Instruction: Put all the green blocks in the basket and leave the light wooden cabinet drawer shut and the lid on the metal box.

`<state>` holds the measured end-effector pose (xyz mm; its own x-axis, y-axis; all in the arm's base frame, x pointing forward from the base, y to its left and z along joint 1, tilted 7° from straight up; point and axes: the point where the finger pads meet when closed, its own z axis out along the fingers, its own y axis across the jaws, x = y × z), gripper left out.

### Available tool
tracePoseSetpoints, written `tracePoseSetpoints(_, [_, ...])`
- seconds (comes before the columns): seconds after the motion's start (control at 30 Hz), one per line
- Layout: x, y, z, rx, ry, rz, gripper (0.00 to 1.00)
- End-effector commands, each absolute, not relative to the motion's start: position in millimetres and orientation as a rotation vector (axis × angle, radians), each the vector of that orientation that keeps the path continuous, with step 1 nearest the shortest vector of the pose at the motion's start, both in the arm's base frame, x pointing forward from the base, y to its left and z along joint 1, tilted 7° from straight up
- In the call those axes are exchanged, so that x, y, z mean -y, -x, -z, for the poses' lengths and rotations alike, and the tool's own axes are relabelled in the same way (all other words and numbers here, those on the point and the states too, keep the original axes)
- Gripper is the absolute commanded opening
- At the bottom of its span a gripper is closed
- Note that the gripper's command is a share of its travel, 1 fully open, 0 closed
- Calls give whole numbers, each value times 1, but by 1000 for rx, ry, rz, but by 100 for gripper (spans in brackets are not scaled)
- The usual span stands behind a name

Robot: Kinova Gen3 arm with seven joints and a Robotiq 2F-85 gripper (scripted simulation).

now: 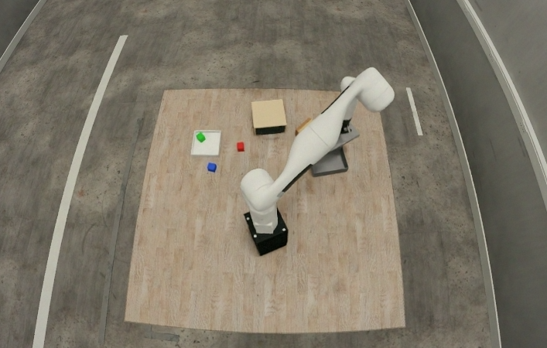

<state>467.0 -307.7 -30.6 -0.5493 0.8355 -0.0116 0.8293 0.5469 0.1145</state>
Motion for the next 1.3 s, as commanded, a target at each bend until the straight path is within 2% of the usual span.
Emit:
tracePoseSetpoints(0.0, [302, -436, 32, -2592, -1632, -150, 10])
tracePoseSetpoints(0.27, [291, -390, 34, -2450, -1870, -170, 10])
tracePoseSetpoints(1.27, [287, -381, 41, -2418, -1917, -172, 10])
